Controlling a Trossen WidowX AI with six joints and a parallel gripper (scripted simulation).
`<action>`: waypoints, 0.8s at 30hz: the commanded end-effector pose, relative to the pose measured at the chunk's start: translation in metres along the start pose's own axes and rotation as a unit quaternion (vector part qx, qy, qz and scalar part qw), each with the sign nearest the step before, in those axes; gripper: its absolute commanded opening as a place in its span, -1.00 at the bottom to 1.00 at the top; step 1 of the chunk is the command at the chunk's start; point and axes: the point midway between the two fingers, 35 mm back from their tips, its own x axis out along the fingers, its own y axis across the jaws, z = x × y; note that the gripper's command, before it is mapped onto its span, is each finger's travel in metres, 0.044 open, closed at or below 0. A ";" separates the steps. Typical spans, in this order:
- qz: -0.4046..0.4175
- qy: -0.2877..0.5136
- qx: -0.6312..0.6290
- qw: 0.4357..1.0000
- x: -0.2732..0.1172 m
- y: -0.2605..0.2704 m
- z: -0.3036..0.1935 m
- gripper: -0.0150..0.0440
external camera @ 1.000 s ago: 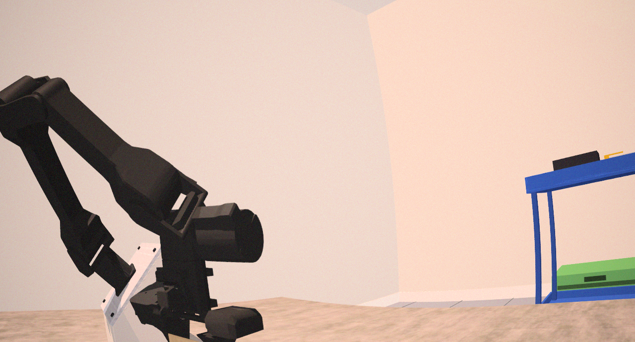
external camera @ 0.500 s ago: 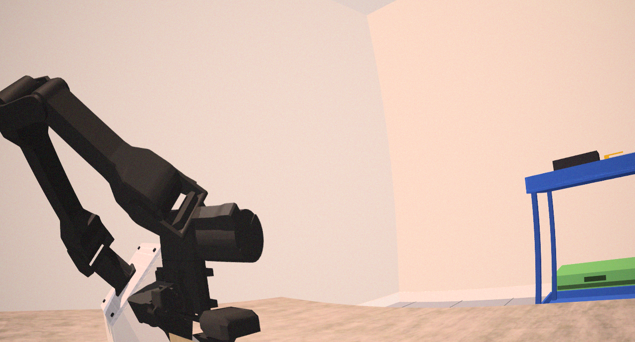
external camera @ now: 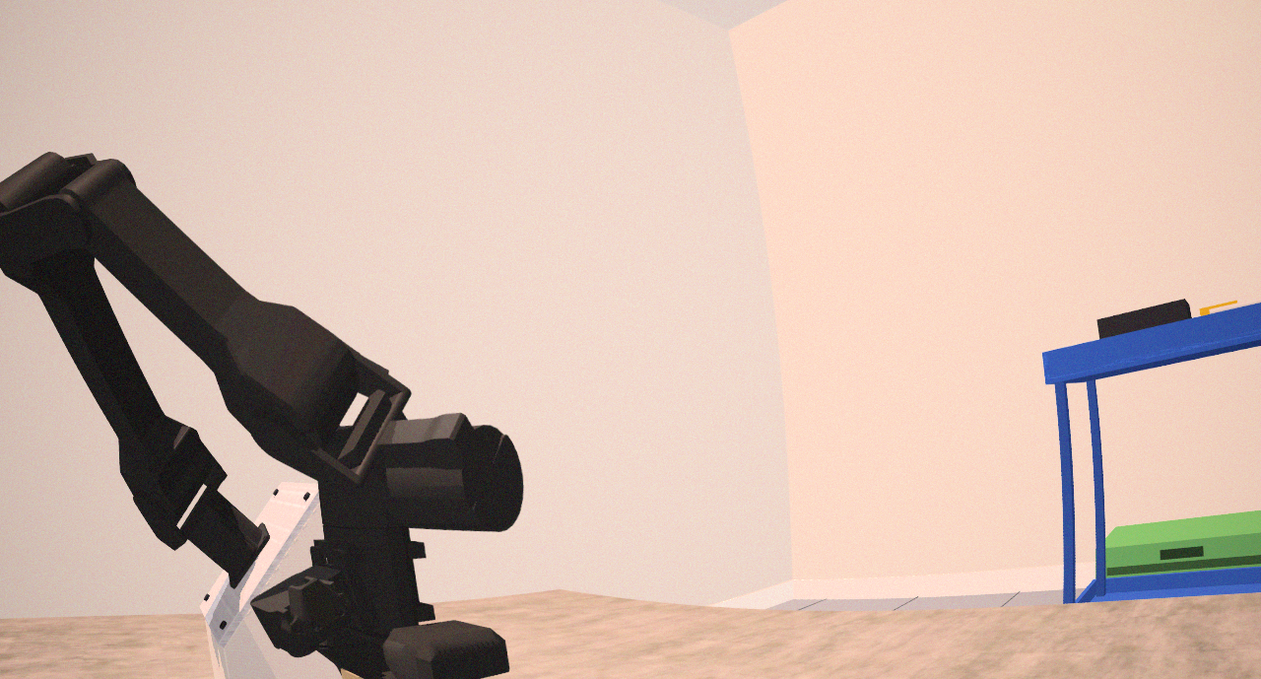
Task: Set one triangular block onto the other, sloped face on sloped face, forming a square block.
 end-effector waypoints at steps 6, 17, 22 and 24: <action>-0.002 -0.004 -0.009 1.000 0.014 -0.002 0.000 -0.49; -0.002 -0.002 -0.006 1.000 0.020 -0.001 0.001 -0.22; -0.002 -0.002 -0.006 1.000 0.020 -0.001 0.001 0.22; -0.002 -0.002 -0.006 1.000 0.020 -0.001 0.001 0.40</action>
